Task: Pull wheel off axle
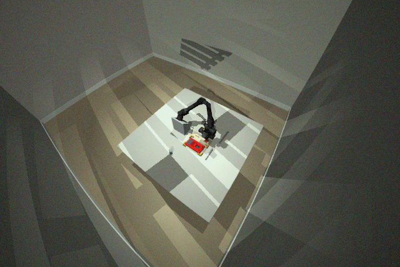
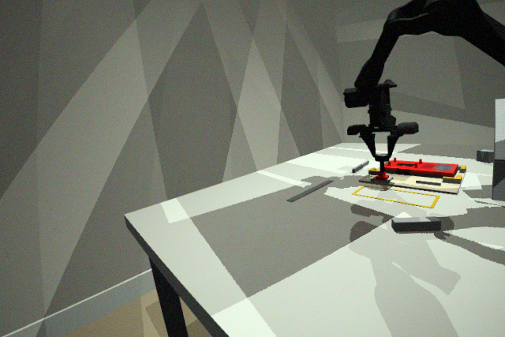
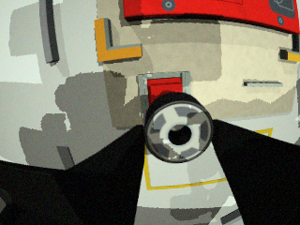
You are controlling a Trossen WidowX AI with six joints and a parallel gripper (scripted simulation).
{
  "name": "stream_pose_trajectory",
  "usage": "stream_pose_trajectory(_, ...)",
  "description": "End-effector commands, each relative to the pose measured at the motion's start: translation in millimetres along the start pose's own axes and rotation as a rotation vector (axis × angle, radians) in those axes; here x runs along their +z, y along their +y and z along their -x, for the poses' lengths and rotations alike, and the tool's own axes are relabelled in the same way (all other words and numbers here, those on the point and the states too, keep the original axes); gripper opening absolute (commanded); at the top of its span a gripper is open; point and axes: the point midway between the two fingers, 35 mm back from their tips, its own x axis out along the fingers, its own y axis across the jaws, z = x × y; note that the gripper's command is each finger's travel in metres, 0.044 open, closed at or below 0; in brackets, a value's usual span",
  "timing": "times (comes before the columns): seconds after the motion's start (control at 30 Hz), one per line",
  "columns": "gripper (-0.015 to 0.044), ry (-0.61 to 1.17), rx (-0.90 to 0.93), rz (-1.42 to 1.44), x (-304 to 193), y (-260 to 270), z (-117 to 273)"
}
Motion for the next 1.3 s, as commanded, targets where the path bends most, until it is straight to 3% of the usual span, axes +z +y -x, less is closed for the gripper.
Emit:
stream_pose_trajectory(0.0,0.0000,-0.004,0.006,0.005,0.2,1.8,9.4)
stream_pose_trajectory(0.27,0.0000,-0.004,0.006,0.005,1.8,-3.7,34.8)
stream_pose_trajectory(1.27,0.0000,-0.003,0.002,-0.001,-66.4,-38.4,32.3)
